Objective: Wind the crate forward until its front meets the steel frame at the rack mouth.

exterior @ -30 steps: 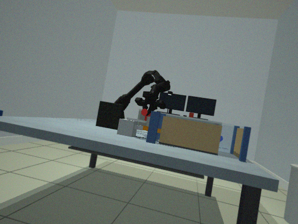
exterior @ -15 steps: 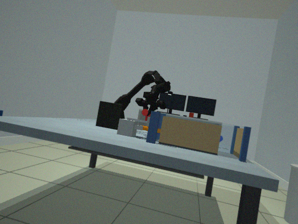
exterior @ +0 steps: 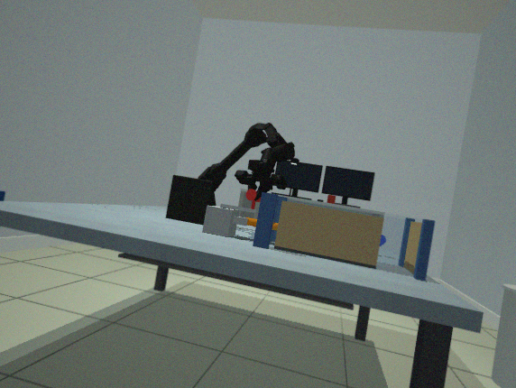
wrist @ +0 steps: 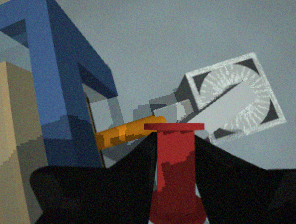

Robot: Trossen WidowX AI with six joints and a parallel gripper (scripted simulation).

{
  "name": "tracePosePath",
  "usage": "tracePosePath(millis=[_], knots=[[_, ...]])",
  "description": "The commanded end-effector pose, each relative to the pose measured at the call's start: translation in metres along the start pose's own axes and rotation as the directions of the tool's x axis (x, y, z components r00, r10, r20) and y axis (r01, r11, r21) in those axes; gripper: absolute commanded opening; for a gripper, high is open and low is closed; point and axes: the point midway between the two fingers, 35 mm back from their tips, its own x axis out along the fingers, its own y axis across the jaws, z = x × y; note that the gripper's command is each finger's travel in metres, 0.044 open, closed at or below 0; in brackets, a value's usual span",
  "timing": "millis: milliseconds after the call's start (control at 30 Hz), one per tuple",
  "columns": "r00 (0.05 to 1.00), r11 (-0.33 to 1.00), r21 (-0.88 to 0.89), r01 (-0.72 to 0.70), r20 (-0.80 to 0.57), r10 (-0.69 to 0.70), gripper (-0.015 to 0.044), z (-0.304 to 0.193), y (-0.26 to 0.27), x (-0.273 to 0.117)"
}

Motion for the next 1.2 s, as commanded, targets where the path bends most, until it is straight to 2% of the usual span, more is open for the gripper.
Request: tracePosePath(millis=[0, 1167], knots=[[1.000, 1.000, -0.005, 0.017, -0.024, -0.017, 0.0000, -0.013, -0.009, -0.002], [0.999, 1.000, -0.004, 0.020, -0.025, -0.020, 0.0000, -0.035, -0.051, -0.013]])
